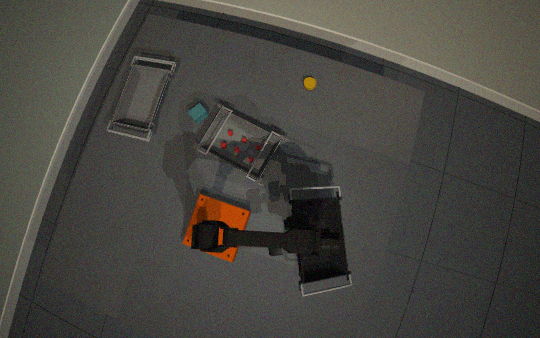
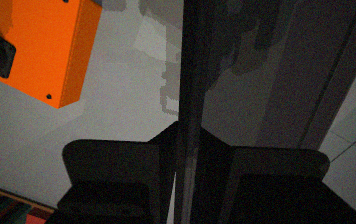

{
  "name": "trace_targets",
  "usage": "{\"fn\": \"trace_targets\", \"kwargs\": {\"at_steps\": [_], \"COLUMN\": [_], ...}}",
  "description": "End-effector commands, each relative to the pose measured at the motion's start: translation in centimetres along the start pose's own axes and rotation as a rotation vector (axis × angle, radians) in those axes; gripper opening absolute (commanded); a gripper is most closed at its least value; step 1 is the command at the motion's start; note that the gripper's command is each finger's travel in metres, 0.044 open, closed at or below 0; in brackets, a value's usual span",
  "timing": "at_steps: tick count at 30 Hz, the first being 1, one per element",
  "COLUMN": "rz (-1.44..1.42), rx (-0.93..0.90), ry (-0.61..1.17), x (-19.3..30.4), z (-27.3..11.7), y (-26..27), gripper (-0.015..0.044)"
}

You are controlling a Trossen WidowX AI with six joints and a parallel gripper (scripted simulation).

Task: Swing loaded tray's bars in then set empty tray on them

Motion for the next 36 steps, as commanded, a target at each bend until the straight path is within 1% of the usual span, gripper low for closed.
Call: {"fn": "trace_targets", "kwargs": {"at_steps": [1,19,36], "rz": [-0.032,-0.193,-0.346], "rx": [0.021,0.025,0.028], "ry": [0.005,0.002,-0.002], "x": [-1.6,-8.6,-15.4], "z": [-0.5,-0.7,-0.8], "y": [-0.6,-2.2,-2.3], "gripper": [0.0,0.0,0.0]}}
Point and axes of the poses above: the point midway between the two fingers, 35 mm back from their tips, its own z axis out along the fingers, its own y axis across the jaws, x = y × z, the point moved 7 cm from there along -z, back along the fingers, and after that the axes turned 14 degrees about -z, right-handed, at the moved point
